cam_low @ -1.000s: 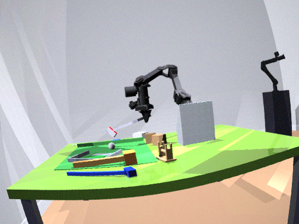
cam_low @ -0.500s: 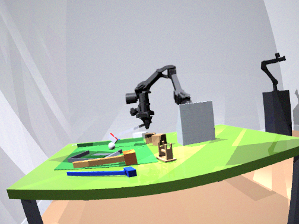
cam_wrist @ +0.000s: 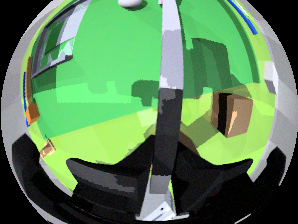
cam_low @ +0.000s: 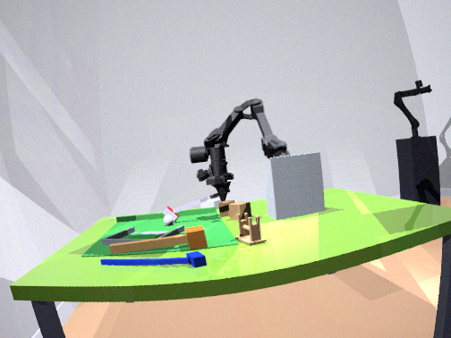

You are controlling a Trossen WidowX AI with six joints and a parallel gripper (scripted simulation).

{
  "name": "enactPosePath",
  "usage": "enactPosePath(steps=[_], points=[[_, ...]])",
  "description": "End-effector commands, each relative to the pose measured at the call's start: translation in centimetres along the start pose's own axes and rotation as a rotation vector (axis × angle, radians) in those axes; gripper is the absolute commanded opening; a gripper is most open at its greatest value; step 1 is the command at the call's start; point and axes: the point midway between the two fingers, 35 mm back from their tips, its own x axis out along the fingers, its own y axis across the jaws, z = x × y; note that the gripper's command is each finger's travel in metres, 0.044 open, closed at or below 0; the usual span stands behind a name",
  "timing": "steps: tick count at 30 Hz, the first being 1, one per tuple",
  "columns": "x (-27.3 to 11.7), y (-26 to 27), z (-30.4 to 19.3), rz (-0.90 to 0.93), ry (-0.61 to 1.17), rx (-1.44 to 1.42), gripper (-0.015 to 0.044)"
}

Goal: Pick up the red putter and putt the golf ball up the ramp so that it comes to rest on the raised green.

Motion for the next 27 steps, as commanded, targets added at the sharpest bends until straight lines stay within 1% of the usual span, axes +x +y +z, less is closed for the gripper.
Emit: enactPosePath(steps=[1,11,20,25,27], points=[[0.0,0.0,0.0,0.0,0.0,0.0,0.0],[0.0,-0.2,0.0,0.001,0.0,0.0,0.0],[0.3,-3.0,0.1,0.002,-0.004,-0.003,0.0],[0.3,-2.5,0.0,-0.004,0.002,0.003,0.0],[0.4,-1.0,0.4,0.004,0.004,0.003,0.0]])
